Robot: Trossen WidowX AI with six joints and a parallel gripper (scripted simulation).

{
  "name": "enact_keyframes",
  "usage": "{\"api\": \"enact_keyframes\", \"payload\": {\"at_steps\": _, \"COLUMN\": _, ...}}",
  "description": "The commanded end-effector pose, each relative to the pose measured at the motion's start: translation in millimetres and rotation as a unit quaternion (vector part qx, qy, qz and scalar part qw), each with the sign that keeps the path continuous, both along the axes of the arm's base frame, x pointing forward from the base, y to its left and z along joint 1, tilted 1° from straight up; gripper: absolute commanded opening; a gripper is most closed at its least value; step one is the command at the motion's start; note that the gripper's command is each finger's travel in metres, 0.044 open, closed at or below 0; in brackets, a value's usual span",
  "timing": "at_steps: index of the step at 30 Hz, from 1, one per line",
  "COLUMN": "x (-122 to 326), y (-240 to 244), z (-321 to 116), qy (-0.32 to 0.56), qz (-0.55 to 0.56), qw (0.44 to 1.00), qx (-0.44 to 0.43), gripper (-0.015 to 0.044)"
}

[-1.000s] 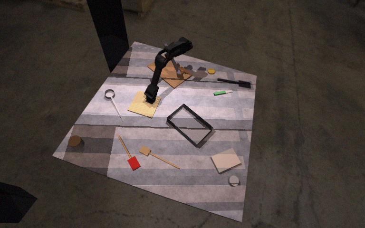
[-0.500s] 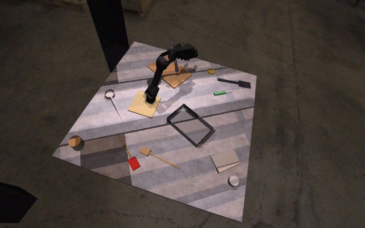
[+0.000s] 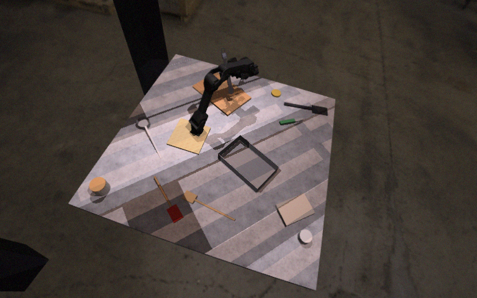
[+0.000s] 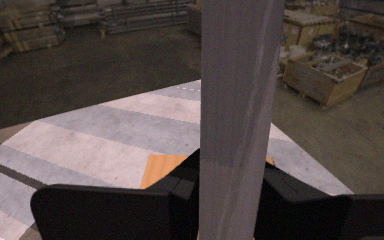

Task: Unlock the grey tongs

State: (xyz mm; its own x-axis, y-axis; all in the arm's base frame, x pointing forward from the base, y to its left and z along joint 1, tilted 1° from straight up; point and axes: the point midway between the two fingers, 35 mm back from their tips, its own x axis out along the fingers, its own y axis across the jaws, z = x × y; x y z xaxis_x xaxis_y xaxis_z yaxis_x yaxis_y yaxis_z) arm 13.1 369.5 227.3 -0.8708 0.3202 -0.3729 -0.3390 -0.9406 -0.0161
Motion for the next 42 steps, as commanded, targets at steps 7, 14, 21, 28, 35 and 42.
{"api": "enact_keyframes", "payload": {"at_steps": 7, "x": -0.4, "y": 0.5, "z": 1.5, "qy": 0.004, "qz": 0.000, "qw": 1.000, "qx": 0.006, "gripper": -0.0150}}
{"api": "enact_keyframes", "payload": {"at_steps": 14, "x": -0.4, "y": 0.5, "z": 1.5, "qy": 0.004, "qz": 0.000, "qw": 1.000, "qx": 0.006, "gripper": -0.0150}}
{"api": "enact_keyframes", "payload": {"at_steps": 21, "x": -1.7, "y": 0.4, "z": 0.2, "qy": -0.002, "qz": 0.003, "qw": 1.000, "qx": 0.001, "gripper": -0.0150}}
{"api": "enact_keyframes", "payload": {"at_steps": 28, "x": -14.3, "y": -0.8, "z": -15.2, "qy": -0.075, "qz": 0.030, "qw": 0.995, "qx": -0.056, "gripper": -0.0150}}
{"api": "enact_keyframes", "payload": {"at_steps": 35, "x": -24.0, "y": -2.1, "z": -30.5, "qy": -0.168, "qz": 0.050, "qw": 0.978, "qx": -0.112, "gripper": -0.0150}}
{"api": "enact_keyframes", "payload": {"at_steps": 42, "x": -29.0, "y": -1.6, "z": -41.1, "qy": -0.264, "qz": 0.055, "qw": 0.951, "qx": -0.151, "gripper": -0.0150}}
